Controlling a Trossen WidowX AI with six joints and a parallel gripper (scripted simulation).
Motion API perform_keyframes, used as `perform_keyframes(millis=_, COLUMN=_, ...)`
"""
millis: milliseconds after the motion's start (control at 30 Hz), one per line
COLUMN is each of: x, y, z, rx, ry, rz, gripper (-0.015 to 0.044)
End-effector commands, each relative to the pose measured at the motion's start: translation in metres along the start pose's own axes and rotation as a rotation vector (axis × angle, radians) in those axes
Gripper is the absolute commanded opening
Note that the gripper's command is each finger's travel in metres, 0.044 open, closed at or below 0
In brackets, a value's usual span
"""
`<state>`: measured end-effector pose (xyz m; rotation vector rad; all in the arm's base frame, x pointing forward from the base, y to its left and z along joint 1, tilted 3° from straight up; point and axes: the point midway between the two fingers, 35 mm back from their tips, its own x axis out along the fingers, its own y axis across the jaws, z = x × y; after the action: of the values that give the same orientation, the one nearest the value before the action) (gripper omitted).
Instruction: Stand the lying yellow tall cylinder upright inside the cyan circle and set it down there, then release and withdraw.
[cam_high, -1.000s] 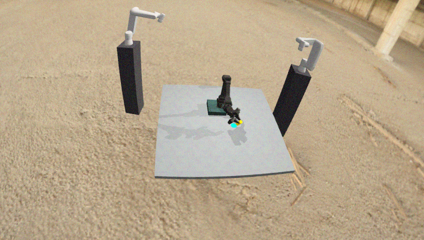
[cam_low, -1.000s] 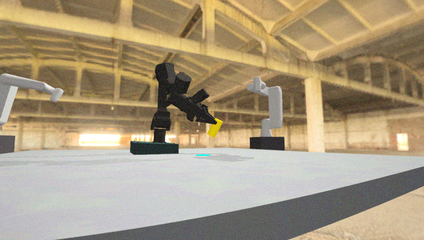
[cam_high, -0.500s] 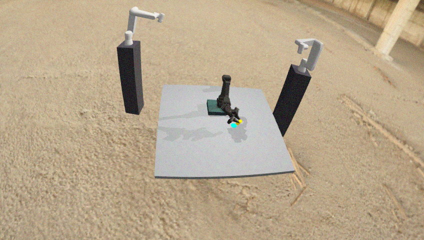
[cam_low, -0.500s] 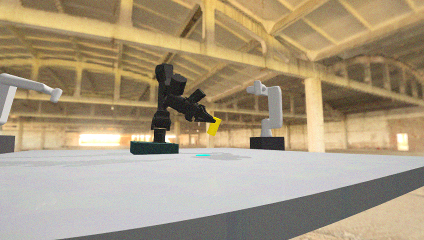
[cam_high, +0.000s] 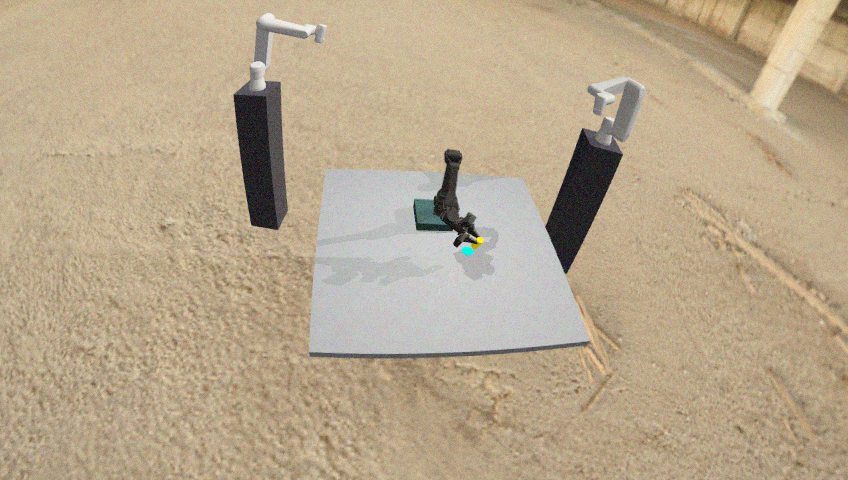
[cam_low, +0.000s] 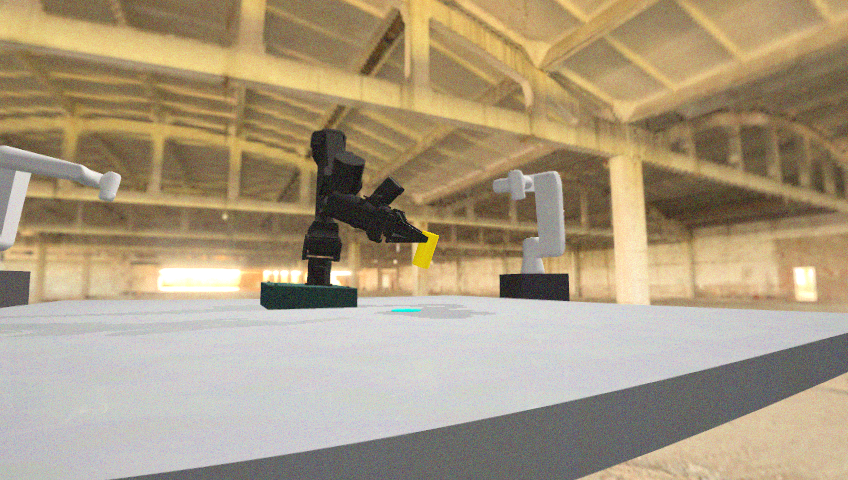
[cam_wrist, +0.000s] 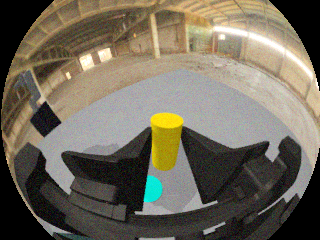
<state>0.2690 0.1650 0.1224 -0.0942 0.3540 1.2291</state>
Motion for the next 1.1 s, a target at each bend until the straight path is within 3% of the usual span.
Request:
perform_keyframes(millis=0, x=-0.002, y=0.001, z=0.000, rx=-0.001, ry=-0.017, rz=0.006, gripper=0.0105)
perform_keyframes(millis=1067, x=-0.024, y=0.016, z=-0.003, rx=-0.066, ry=-0.157, rz=0.053, gripper=0.0105)
